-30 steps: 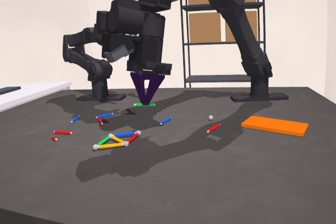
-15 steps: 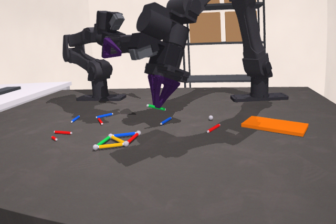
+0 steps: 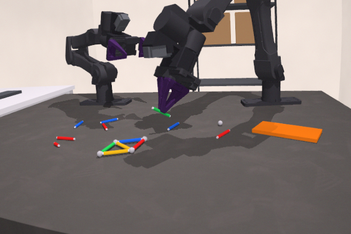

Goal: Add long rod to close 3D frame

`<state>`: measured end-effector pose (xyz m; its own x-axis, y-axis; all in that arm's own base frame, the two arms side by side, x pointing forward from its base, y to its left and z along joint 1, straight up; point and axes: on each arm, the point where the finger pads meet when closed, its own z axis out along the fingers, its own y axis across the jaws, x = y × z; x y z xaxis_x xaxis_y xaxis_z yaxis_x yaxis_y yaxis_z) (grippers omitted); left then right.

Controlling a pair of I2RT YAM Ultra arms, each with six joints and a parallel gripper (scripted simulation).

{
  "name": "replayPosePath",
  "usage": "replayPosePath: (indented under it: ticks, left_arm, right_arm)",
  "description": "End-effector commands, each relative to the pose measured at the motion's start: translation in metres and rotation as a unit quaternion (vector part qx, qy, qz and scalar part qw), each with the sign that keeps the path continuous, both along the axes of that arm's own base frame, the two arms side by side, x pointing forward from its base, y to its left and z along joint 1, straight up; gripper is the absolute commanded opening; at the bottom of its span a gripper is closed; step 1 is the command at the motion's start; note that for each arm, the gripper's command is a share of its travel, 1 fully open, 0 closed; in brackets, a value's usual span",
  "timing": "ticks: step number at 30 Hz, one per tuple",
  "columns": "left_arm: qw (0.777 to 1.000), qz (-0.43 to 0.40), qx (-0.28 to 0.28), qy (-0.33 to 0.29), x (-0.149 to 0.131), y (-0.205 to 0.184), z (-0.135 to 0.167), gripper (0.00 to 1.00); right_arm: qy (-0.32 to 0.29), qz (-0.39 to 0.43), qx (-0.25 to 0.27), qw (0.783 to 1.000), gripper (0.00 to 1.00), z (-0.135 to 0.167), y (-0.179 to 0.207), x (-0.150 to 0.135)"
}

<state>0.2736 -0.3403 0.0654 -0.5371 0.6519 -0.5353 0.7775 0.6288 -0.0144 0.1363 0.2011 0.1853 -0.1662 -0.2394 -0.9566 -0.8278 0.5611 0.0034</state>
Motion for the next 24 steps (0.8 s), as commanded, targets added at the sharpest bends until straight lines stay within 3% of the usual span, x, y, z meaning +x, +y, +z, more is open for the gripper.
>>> replayPosePath:
  ticks: [1, 24]
  left_arm:
    - [0.998, 0.004, -0.057, -0.040, 0.0073, -0.0148, 0.0209, 0.00]
    - [0.984, 0.017, -0.145, -0.103, 0.0084, -0.0151, 0.0196, 0.00]
  right_arm:
    - [-0.010, 0.001, 0.012, 1.000, 1.00, 0.0085, -0.0006, -0.0008]
    - [-0.010, 0.001, 0.012, 1.000, 1.00, 0.0085, -0.0006, -0.0008]
